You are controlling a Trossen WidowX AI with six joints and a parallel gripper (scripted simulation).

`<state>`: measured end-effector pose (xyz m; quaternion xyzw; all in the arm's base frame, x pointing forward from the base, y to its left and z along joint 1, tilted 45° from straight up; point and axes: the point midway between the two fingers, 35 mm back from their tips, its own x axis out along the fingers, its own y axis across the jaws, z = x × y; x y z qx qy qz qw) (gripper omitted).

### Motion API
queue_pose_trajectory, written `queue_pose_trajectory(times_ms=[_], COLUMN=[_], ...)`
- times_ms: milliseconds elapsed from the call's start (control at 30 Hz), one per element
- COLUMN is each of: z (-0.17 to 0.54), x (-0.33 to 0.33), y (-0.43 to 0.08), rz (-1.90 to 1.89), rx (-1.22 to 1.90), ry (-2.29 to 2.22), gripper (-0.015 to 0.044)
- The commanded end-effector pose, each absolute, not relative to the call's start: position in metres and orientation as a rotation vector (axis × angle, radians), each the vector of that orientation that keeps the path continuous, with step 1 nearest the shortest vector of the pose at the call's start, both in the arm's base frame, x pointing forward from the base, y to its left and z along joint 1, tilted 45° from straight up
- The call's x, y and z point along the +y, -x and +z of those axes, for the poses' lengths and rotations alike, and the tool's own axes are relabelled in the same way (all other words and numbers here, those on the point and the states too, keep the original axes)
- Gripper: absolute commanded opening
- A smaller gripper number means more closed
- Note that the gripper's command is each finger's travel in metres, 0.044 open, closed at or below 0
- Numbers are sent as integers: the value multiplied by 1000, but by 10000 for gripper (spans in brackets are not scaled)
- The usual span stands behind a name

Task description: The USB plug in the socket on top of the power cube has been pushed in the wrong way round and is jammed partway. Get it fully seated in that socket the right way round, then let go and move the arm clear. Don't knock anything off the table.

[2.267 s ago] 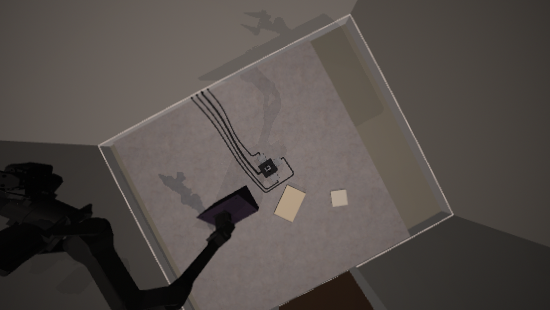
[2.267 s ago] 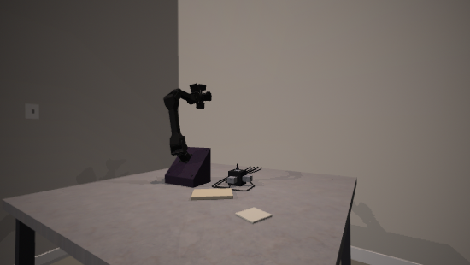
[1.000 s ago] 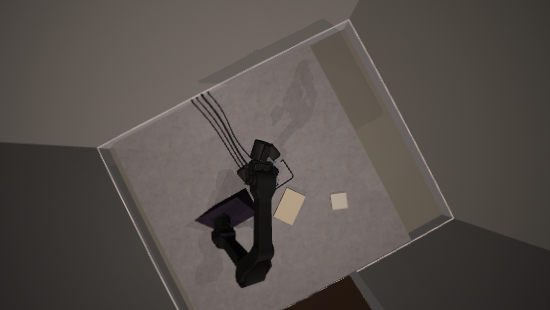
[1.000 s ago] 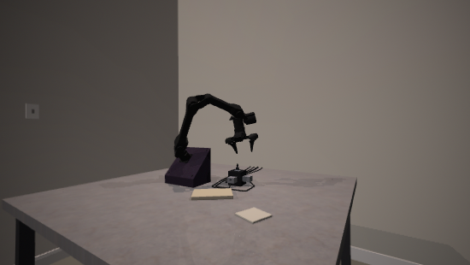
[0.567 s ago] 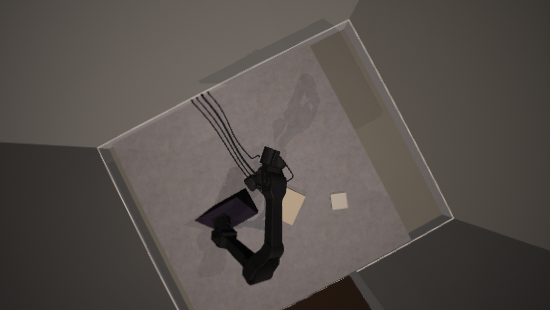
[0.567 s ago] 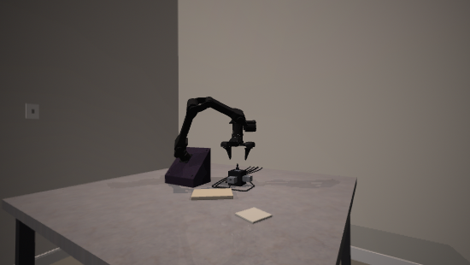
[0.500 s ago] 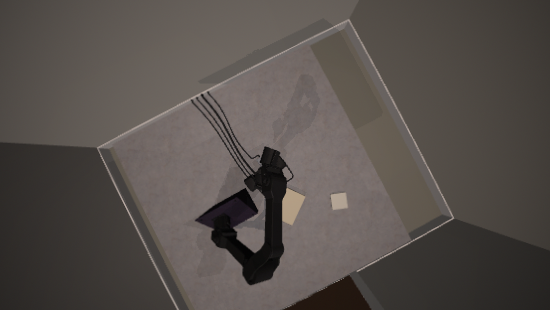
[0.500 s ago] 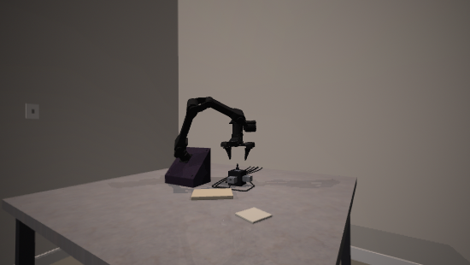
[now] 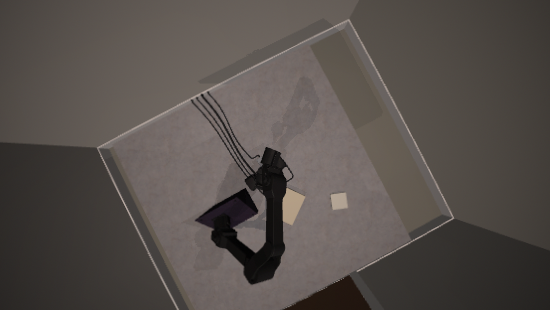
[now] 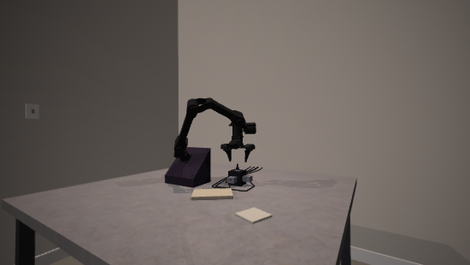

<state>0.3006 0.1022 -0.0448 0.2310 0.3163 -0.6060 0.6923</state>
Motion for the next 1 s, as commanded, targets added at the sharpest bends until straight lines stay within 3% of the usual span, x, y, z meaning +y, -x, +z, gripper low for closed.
queue_pose_trajectory(times_ms=[0, 667, 967], z=[-50, -57, -55], x=[97, 90, 91], y=[-300, -300, -301], rz=[-1358, -1358, -1358], rx=[707, 706, 707], ry=[-504, -504, -513], gripper=[440, 440, 204])
